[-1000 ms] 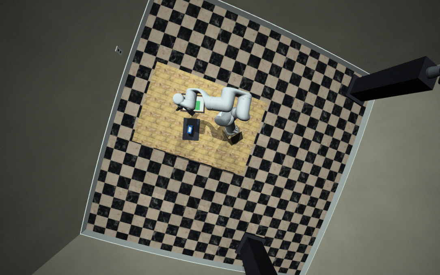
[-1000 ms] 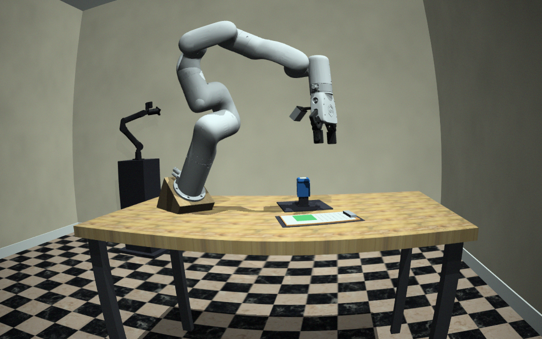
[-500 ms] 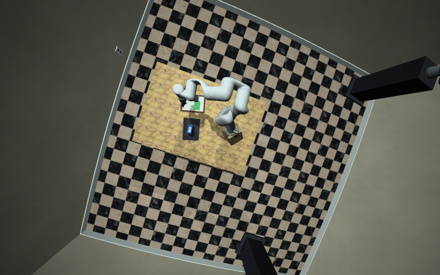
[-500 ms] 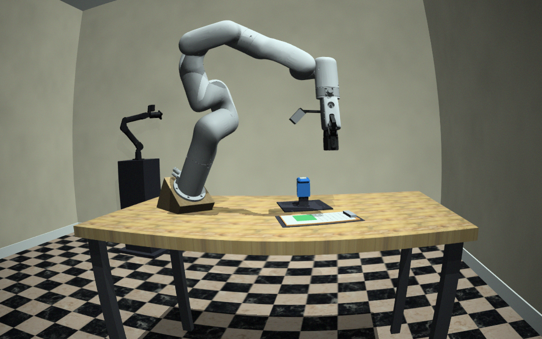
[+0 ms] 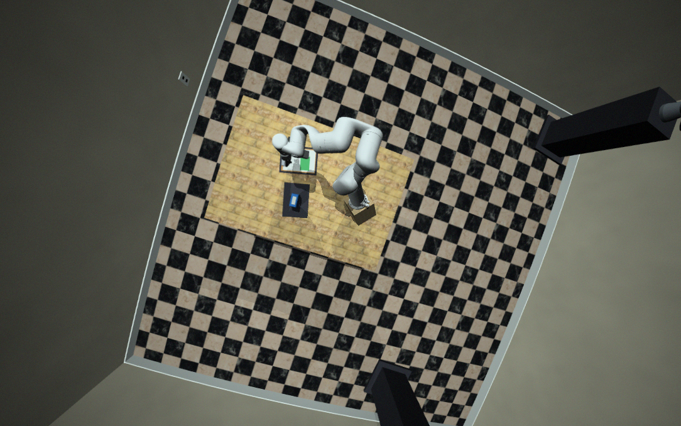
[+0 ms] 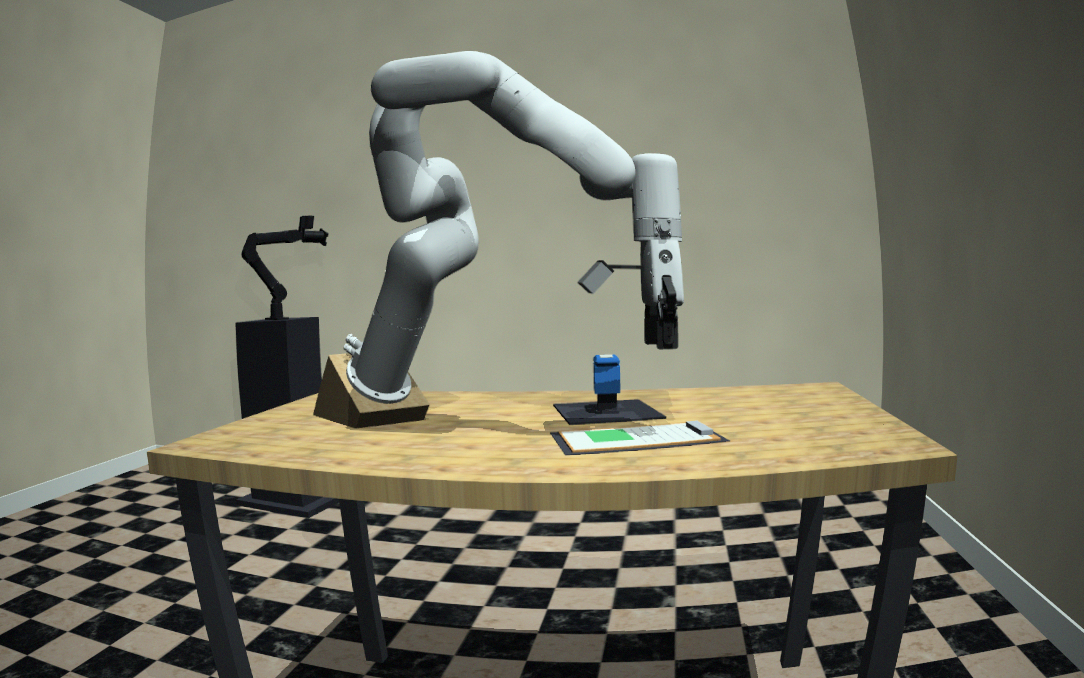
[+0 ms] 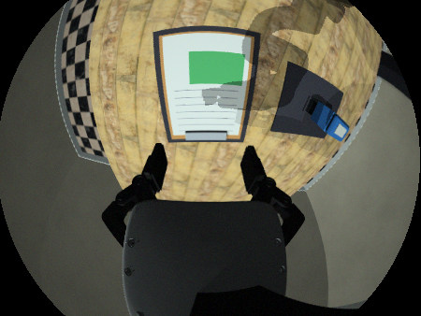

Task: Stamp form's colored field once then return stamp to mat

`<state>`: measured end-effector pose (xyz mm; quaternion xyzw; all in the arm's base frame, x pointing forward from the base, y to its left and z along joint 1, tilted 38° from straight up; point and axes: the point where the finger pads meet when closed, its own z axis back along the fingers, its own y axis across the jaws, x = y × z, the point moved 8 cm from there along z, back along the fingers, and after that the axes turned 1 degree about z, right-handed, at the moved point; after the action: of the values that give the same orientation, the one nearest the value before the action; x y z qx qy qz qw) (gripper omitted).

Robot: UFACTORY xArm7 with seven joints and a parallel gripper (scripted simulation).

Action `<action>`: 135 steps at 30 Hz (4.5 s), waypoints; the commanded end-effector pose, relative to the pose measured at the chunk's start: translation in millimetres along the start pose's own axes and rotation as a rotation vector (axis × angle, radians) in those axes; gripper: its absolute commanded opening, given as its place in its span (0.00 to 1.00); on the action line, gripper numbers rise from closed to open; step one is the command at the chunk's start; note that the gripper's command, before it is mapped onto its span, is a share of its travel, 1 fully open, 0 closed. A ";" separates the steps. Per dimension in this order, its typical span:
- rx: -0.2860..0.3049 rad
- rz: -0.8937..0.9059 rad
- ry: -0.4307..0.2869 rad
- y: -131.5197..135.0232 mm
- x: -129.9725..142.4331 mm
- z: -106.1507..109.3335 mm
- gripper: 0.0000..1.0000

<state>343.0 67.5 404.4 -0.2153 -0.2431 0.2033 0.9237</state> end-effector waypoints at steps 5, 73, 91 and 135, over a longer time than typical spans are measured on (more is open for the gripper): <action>-0.004 0.000 -0.009 -1.1 3.4 -1.4 1.00; 0.019 -1.111 -0.020 -4.5 0.6 67.5 1.00; 0.004 -1.682 -0.010 17.1 0.4 67.0 0.88; 0.004 -1.682 -0.010 272.8 -40.7 14.2 0.88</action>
<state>227.1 277.2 267.6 0.0386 -0.3263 -0.5520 0.7664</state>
